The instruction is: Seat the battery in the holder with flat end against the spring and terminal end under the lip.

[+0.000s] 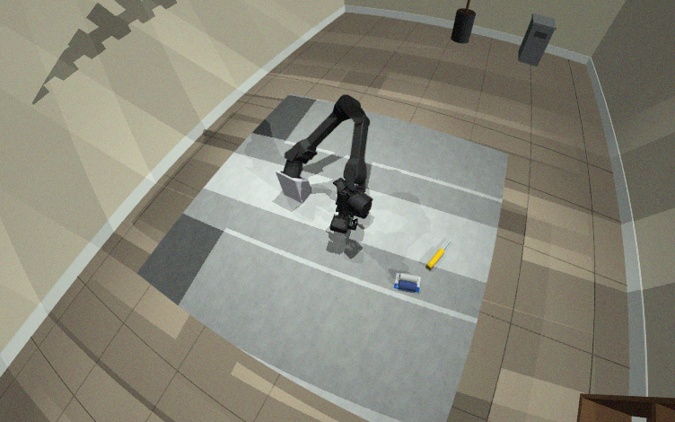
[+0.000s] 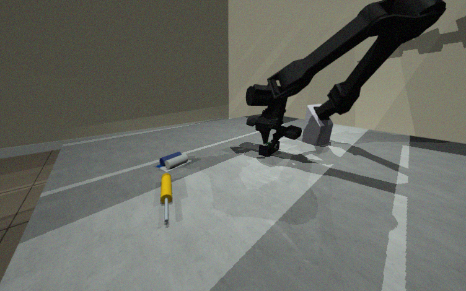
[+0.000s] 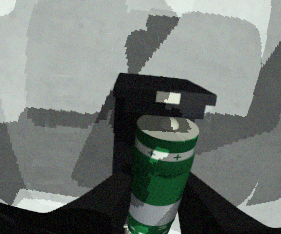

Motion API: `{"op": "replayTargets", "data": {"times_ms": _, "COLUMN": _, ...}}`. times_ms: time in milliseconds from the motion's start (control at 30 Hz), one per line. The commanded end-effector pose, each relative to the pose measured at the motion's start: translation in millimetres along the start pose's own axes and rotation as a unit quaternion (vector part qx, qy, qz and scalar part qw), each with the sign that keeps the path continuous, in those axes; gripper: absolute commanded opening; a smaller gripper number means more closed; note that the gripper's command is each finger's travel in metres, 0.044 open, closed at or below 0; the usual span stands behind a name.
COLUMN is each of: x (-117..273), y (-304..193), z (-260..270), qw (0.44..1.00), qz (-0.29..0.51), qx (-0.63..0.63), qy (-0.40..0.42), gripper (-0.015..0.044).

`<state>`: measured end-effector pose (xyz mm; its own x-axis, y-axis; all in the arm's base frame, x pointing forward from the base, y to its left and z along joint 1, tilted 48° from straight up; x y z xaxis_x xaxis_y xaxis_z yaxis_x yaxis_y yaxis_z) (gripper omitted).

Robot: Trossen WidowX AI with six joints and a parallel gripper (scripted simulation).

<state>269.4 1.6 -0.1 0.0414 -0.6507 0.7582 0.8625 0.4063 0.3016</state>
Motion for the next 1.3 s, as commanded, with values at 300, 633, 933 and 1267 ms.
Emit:
{"op": "replayTargets", "data": {"times_ms": 300, "x": -6, "y": 6, "z": 5, "qw": 0.998, "qz": 0.055, "qx": 0.000, "qy": 0.005, "gripper": 0.0086}}
{"op": "replayTargets", "data": {"times_ms": 633, "x": -6, "y": 8, "z": 5, "qw": 0.998, "qz": 0.056, "qx": -0.001, "qy": 0.003, "gripper": 0.0086}}
{"op": "replayTargets", "data": {"times_ms": 933, "x": -6, "y": 16, "z": 4, "qw": 0.999, "qz": 0.053, "qx": 0.000, "qy": 0.002, "gripper": 0.0086}}
{"op": "replayTargets", "data": {"times_ms": 1267, "x": -4, "y": 22, "z": 3, "qw": 0.999, "qz": 0.048, "qx": 0.001, "qy": -0.001, "gripper": 0.0086}}
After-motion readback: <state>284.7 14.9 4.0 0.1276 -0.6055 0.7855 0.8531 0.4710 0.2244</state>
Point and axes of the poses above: the point midway between the two fingers, 35 mm back from their tips, its own x axis back along the fingers, its own z axis across the jaws, y = z × x, the point moved 9 cm from there along x, back along the fingers, and after that the axes turned 10 degrees about x, right-handed, at the moved point
